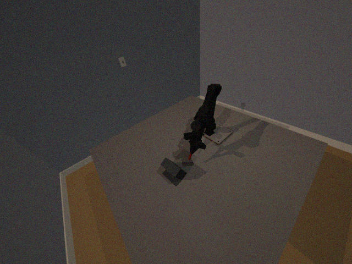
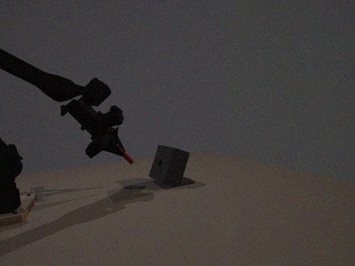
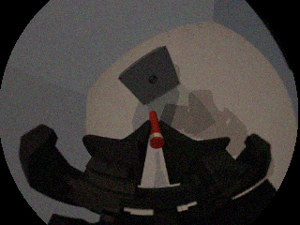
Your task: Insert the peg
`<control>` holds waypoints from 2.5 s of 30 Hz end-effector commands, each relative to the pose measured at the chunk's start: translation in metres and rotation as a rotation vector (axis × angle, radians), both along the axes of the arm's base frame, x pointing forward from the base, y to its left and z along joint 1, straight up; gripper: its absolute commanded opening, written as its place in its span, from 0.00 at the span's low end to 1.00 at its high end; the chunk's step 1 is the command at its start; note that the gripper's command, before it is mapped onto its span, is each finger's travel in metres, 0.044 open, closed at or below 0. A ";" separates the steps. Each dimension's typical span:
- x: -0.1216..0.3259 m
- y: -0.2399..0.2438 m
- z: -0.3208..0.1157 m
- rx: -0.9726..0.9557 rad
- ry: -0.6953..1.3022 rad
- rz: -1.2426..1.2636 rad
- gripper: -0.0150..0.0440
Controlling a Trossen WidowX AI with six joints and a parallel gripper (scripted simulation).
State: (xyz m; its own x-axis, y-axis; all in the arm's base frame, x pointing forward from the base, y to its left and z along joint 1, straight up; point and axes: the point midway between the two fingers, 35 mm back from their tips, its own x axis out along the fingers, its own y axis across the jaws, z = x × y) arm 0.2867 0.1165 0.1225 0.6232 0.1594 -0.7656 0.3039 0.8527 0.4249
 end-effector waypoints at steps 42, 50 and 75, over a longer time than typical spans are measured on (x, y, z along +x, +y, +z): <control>-0.004 -0.016 -0.003 0.064 -0.205 -0.056 0.25; -0.005 -0.019 -0.003 0.076 -0.242 -0.066 0.25; 0.005 -0.023 -0.005 0.104 -0.322 -0.088 0.25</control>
